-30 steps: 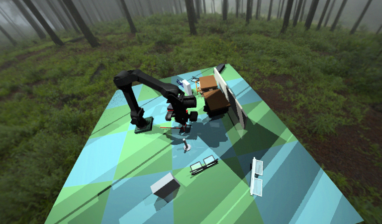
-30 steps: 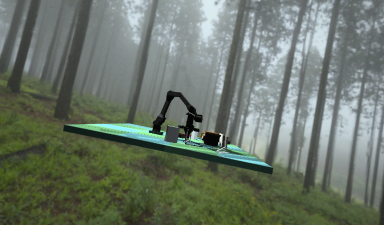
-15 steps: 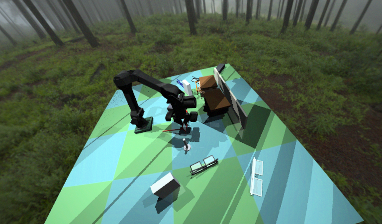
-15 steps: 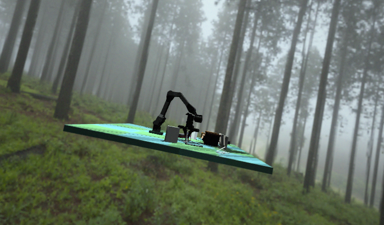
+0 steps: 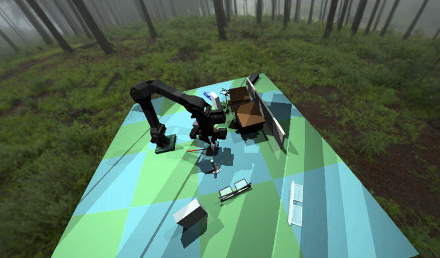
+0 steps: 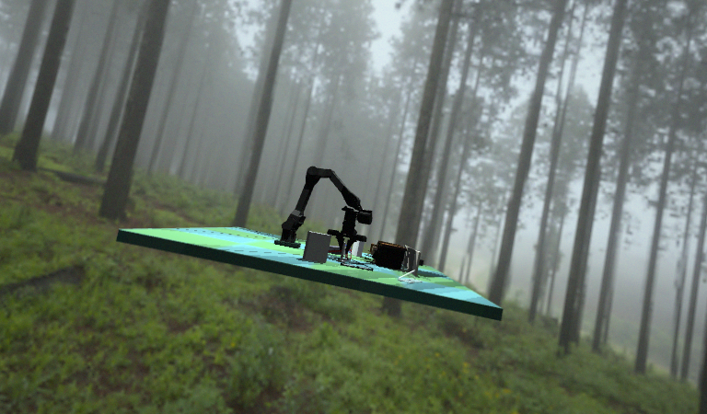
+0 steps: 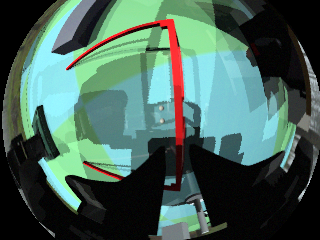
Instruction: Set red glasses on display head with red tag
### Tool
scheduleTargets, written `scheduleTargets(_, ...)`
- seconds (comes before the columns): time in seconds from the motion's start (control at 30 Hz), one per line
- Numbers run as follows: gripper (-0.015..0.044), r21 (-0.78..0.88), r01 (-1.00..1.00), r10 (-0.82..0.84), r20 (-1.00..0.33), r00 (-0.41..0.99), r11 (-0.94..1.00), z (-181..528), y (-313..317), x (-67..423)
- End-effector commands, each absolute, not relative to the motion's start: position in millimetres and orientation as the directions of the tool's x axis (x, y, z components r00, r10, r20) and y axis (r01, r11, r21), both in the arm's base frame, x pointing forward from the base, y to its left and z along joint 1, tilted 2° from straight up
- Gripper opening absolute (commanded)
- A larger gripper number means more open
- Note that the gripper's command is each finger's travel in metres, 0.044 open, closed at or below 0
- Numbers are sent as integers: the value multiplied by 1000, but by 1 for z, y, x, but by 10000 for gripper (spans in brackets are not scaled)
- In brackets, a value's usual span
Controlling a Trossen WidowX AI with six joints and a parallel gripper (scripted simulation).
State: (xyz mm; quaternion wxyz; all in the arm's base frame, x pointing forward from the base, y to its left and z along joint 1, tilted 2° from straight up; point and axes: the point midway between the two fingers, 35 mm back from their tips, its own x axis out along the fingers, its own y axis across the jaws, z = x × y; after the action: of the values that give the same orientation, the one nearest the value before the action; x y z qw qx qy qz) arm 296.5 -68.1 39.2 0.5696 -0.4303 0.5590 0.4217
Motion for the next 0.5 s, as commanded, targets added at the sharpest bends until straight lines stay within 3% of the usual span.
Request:
scheduleTargets(0.0,108,-7,-962,3,-1000,8,272,39,-66,291)
scheduleTargets(0.47,108,-2,-963,6,-1000,4,270,43,-64,284)
